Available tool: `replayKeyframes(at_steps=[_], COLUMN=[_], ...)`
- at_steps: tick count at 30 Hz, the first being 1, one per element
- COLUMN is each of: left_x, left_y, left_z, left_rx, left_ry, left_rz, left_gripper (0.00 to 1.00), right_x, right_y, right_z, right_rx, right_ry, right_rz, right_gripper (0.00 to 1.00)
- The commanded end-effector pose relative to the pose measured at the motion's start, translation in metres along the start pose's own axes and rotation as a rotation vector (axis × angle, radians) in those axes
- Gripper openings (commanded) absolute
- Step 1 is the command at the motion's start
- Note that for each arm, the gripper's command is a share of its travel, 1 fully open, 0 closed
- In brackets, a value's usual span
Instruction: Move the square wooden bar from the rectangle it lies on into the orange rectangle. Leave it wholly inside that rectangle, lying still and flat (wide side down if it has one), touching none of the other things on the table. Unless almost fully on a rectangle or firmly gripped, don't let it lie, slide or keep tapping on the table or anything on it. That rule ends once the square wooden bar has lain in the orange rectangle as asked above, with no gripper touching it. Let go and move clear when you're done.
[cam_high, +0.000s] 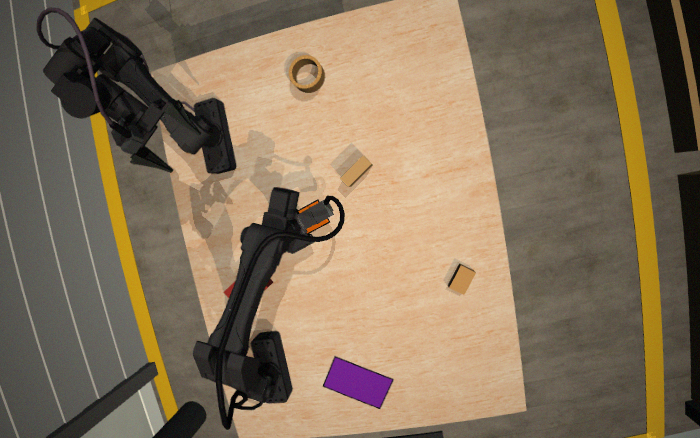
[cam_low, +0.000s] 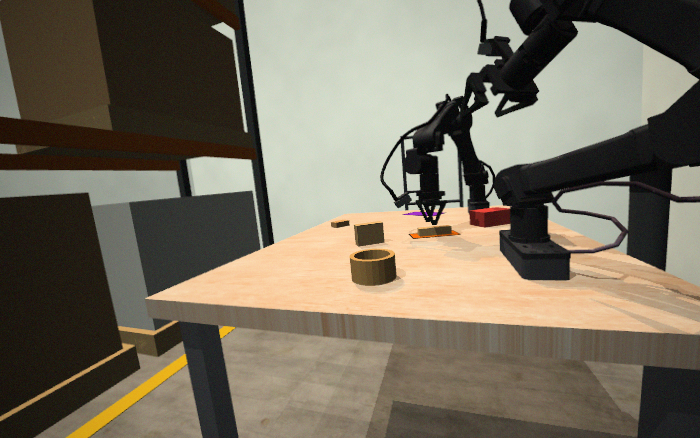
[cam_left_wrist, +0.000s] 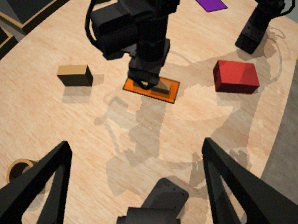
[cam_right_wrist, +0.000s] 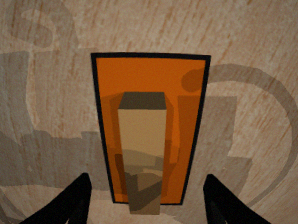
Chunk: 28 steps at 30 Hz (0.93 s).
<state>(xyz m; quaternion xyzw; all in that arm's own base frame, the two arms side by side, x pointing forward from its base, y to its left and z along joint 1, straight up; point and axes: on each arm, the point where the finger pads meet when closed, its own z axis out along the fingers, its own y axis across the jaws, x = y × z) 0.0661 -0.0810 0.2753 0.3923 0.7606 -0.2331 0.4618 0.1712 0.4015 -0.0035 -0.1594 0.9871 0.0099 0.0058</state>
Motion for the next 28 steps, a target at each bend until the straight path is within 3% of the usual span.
replayKeyframes(at_steps=[1,2,6,11,28], left_x=[0.000,0.000,0.000,0.000,-0.002], left_y=[-0.001,-0.001,-0.001,-0.001,-0.002], left_z=[-0.001,-0.001,-0.001,-0.001,-0.002], left_rx=[0.003,0.003,0.003,0.003,0.009], left_ry=[-0.016,-0.016,-0.016,-0.016,-0.015], left_rz=[0.000,0.000,0.000,0.000,0.003], left_gripper=[1.00,1.00,1.00,1.00,1.00], right_x=[-0.005,-0.005,-0.004,0.004,0.002], right_y=[0.005,0.005,0.005,0.006,0.004], right_z=[-0.032,-0.039,-0.061,-0.041,-0.040], right_rx=[-0.028,-0.028,-0.028,0.014,0.010], right_ry=[-0.024,-0.024,-0.024,0.013,0.009], right_rz=[0.005,0.006,0.010,0.004,0.003], right_gripper=[0.93,1.00,1.00,1.00,1.00])
